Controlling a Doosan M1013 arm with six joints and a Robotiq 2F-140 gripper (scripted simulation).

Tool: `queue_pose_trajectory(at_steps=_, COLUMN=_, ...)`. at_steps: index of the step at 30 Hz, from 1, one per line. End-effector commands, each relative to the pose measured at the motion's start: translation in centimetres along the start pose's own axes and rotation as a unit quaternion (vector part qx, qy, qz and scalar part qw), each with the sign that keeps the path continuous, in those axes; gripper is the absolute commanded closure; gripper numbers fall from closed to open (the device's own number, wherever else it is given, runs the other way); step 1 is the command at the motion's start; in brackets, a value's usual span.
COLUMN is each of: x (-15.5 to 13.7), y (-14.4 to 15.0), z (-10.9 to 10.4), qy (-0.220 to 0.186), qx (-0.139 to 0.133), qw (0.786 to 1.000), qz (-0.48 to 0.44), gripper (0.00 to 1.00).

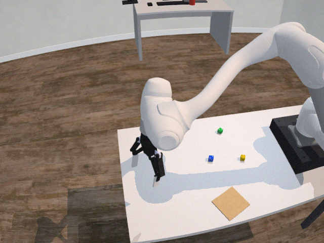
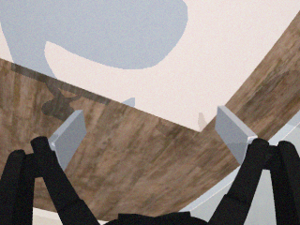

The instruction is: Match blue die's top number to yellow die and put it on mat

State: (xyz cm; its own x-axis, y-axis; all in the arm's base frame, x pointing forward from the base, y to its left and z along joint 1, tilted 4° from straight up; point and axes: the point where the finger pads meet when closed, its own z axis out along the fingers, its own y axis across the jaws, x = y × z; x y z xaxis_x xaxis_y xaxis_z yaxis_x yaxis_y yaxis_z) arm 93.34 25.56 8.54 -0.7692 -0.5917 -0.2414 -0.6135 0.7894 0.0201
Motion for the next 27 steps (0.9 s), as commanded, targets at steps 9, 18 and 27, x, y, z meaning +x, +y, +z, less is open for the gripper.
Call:
queue_pose_trajectory(at_steps=9, x=13.7, y=-6.9, z=-4.8, qy=0.03, qx=0.024, qw=0.999, qz=-0.032, gripper=0.0)
queue_pose_trajectory(at_steps=18, x=23.3, y=-9.1, z=-7.5, qy=0.062, qx=0.035, qw=0.996, qz=-0.059, gripper=0.0)
queue_pose_trajectory(at_steps=27, x=31.6, y=-10.2, z=-9.6, qy=0.078, qx=0.037, qw=0.994, qz=-0.072, gripper=0.0)
